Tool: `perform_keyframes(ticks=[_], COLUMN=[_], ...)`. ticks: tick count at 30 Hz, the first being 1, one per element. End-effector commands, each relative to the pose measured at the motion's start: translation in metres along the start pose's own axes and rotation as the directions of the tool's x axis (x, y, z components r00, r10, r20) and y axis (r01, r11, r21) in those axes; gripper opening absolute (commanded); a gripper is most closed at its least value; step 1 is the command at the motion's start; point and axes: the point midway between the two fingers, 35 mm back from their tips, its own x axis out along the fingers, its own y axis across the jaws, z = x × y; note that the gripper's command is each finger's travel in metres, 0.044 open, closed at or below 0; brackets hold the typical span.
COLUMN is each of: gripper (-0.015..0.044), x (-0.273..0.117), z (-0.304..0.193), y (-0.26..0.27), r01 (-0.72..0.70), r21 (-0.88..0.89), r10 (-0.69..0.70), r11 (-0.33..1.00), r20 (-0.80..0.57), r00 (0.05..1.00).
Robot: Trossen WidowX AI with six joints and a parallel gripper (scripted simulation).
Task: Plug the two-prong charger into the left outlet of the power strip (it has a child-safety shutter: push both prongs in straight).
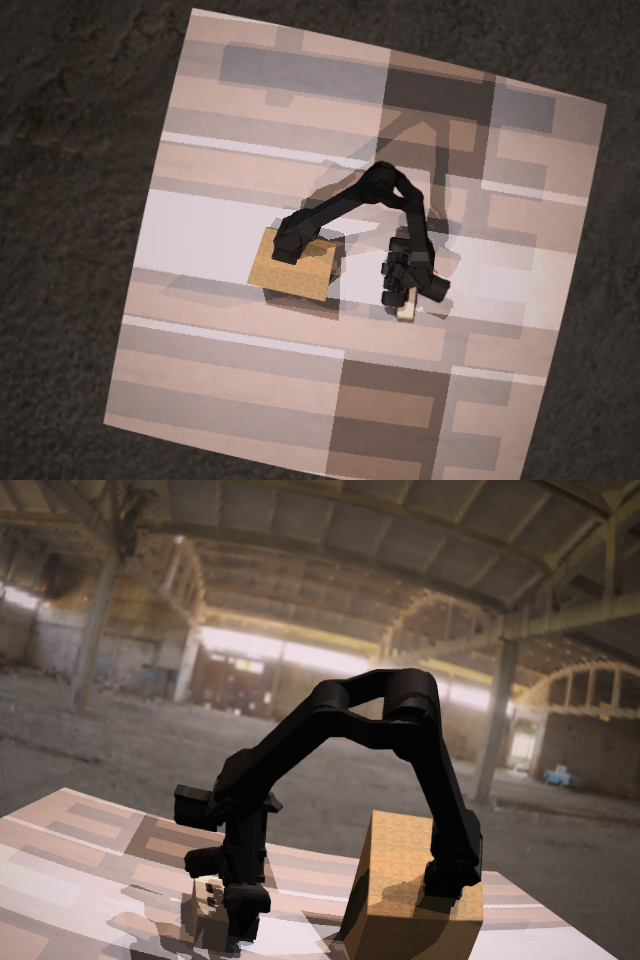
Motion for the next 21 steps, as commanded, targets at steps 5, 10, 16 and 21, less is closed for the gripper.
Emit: perform_keyframes(ticks=[5, 10, 16, 21], gripper=[0.0, 0.0, 0.0, 0.0], x=[-0.0035, -0.0042, -0.0043, -0.0044], z=[0.0176, 0.0185, 0.0179, 0.0173], y=[0.0016, 0.0018, 0.0018, 0.0018], r01=[0.008, 0.008, 0.008, 0.008], r21=[-0.037, -0.037, -0.037, -0.037], r10=[-0.006, -0.007, -0.007, -0.007], r11=[0.999, 0.999, 0.999, 0.999], r20=[0.035, 0.035, 0.035, 0.035], r00=[0.999, 0.999, 0.999, 0.999])
